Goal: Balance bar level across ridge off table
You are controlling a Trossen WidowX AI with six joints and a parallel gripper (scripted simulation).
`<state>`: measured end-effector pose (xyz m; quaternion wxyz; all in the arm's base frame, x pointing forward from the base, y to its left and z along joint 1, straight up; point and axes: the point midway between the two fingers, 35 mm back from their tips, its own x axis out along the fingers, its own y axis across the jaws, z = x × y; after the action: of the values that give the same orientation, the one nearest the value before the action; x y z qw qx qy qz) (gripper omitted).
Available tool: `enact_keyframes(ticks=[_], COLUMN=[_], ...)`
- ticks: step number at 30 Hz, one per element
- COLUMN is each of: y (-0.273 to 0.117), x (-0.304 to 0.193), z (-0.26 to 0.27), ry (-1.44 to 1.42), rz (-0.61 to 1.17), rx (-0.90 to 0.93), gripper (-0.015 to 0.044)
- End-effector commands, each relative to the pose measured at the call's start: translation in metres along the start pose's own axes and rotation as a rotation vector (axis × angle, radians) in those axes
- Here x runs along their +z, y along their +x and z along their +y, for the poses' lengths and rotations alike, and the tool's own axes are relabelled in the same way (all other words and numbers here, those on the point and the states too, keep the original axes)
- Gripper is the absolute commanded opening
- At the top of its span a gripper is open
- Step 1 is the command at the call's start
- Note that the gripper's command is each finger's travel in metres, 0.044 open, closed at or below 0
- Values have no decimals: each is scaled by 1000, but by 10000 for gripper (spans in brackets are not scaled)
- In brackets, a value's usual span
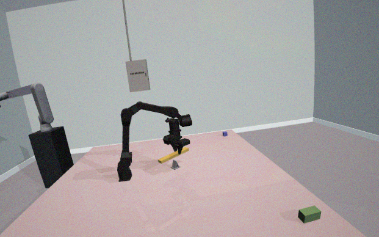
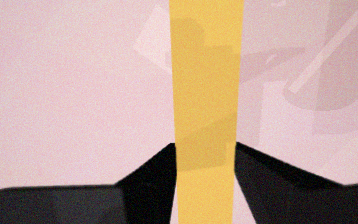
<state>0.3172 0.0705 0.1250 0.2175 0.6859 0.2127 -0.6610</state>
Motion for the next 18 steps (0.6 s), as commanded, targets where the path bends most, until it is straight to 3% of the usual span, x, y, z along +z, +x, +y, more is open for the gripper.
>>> enact_keyframes(ticks=[1,18], y=[6,19], x=[1,1], z=[0,0], ry=[6,8], rz=[-2,-2], rx=[-5,-5], gripper=[0,0])
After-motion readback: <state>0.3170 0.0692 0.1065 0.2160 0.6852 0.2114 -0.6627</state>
